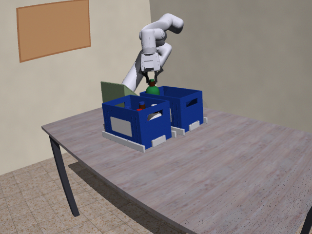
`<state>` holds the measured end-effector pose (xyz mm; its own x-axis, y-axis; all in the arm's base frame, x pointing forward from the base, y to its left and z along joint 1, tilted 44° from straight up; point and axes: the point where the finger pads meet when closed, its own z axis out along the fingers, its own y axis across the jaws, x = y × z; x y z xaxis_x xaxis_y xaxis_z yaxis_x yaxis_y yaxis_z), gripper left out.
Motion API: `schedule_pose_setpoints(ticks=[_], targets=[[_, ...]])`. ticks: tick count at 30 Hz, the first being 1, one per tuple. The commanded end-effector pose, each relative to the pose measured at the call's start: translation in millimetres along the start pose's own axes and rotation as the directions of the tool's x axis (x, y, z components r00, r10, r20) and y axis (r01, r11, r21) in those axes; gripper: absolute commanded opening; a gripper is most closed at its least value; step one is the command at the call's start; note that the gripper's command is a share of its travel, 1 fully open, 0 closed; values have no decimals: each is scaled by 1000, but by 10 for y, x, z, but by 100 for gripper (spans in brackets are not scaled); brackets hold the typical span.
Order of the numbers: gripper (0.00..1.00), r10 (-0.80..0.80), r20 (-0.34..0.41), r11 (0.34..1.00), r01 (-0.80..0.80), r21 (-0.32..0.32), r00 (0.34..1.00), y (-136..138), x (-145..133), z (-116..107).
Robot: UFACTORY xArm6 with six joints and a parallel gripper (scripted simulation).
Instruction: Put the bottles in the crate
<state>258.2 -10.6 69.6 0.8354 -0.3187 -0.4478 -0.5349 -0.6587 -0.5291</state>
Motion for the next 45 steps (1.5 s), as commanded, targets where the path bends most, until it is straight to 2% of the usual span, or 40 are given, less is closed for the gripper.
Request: schedule_pose_setpoints(ticks=[1, 45], targets=[[0, -1, -3, 1000, 1, 0, 1000, -3, 10, 30], [0, -1, -3, 1000, 1, 0, 1000, -4, 12, 411]])
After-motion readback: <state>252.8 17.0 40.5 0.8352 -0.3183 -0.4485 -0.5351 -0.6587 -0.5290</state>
